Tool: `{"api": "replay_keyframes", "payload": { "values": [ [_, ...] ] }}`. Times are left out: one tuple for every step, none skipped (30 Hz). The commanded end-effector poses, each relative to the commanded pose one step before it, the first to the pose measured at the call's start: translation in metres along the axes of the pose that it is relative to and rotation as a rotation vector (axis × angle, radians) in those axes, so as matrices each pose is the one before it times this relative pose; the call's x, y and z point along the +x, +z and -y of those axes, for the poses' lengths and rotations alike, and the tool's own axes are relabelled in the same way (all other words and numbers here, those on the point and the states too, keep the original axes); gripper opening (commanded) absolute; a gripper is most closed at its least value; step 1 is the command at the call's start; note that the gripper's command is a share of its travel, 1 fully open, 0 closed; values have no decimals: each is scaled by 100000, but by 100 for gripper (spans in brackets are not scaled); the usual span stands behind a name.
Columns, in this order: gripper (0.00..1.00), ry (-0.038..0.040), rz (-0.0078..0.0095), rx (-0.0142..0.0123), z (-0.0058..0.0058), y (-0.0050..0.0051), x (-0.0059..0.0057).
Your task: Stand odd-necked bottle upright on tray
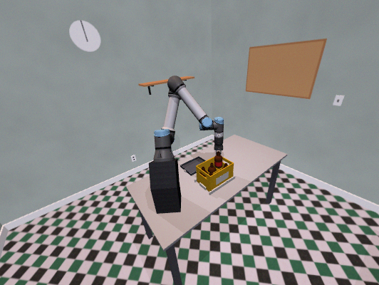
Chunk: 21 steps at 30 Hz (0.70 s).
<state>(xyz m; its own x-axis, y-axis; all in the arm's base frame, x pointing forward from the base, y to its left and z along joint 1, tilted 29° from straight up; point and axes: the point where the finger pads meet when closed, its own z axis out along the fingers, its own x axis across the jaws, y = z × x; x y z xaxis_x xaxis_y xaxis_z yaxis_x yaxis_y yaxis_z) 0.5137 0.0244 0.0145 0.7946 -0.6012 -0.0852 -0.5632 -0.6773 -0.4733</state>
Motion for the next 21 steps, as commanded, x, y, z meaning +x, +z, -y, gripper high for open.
{"api": "replay_keyframes", "payload": {
  "values": [
    [0,-35,-132,31,15,-436,44],
    [0,0,0,0,0,-93,0],
    [0,0,0,0,0,-98,0],
    [0,0,0,0,0,0,0],
    [0,0,0,0,0,0,0],
    [0,0,0,0,0,-103,-1],
    [0,0,0,0,0,-108,1],
    [0,0,0,0,0,-111,0],
    [0,0,0,0,0,-115,0],
    [0,0,0,0,0,-117,-1],
    [0,0,0,0,0,-120,0],
    [0,0,0,0,0,-122,0],
    [0,0,0,0,0,-123,0],
    [0,0,0,0,0,-124,-1],
    [0,0,0,0,0,-125,0],
    [0,0,0,0,0,-125,0],
    [0,0,0,0,0,-124,0],
    [0,0,0,0,0,-122,-1],
    [0,0,0,0,0,-121,0],
    [0,0,0,0,0,-119,0],
    [0,0,0,0,0,0,0]
  ]
}}
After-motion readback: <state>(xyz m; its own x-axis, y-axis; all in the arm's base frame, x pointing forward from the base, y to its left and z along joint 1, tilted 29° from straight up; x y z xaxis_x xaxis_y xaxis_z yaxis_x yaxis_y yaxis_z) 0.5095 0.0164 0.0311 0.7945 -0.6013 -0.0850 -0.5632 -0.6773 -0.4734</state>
